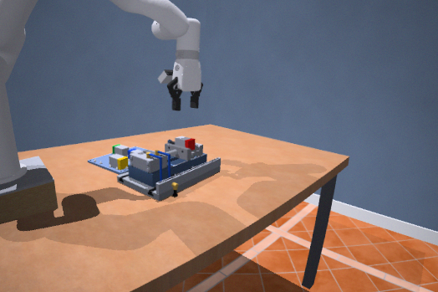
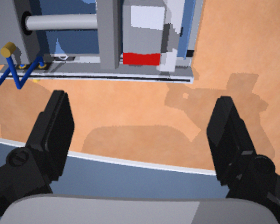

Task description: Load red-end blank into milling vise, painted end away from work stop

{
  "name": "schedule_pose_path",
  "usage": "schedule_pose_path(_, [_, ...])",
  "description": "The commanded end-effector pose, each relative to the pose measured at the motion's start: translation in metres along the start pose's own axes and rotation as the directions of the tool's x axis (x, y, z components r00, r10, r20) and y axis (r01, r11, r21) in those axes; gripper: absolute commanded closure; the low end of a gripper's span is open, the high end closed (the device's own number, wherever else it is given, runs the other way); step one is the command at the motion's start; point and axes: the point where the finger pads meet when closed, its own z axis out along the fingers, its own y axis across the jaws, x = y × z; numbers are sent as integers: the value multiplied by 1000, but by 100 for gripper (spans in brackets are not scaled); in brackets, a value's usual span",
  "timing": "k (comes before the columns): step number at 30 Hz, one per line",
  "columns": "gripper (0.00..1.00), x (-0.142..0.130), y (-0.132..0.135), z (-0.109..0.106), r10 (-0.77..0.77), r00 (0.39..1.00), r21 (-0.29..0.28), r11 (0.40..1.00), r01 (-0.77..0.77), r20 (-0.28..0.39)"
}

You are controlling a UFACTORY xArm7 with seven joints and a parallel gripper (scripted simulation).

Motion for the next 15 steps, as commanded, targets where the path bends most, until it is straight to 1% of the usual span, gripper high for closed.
schedule_pose_path(1, [0,0,1,-2,0,1000,-5,1000,0,2])
schedule_pose_path(15, [0,0,1,0,0,1000,-5,1000,0,2])
